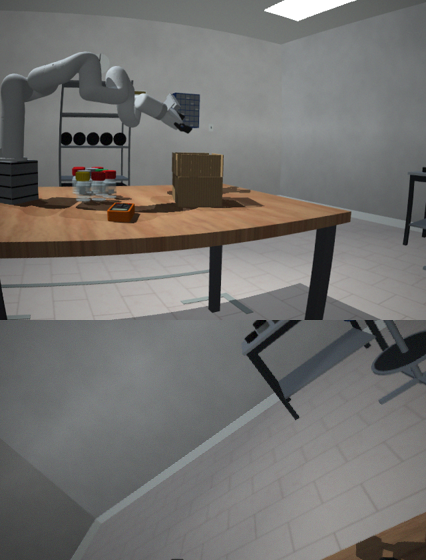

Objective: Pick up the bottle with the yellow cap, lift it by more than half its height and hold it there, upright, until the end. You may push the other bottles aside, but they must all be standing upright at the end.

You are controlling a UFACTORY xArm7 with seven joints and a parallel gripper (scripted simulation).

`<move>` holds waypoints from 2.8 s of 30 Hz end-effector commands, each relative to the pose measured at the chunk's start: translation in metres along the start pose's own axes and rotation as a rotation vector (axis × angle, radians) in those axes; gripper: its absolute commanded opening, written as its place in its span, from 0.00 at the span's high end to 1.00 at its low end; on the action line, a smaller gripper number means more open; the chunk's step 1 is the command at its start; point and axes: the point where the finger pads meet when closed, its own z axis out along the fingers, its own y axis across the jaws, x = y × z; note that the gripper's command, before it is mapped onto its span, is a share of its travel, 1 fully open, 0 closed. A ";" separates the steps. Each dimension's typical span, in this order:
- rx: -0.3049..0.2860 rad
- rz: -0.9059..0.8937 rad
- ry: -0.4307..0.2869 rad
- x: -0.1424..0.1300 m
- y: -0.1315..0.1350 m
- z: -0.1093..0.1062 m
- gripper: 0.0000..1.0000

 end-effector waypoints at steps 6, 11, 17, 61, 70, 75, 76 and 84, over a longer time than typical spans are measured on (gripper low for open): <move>0.002 0.000 0.003 0.002 -0.002 0.000 0.00; 0.002 0.000 0.003 0.002 -0.002 0.000 0.00; 0.002 0.000 0.003 0.002 -0.002 0.000 0.00; 0.447 -0.542 -0.038 0.171 -0.121 -0.146 0.21; 0.501 -0.711 -0.072 0.176 -0.139 -0.185 0.21; 0.524 -0.805 -0.098 0.174 -0.145 -0.205 0.21; 0.527 -0.823 -0.104 0.173 -0.146 -0.209 0.21; 0.552 -0.973 -0.159 0.162 -0.152 -0.237 0.21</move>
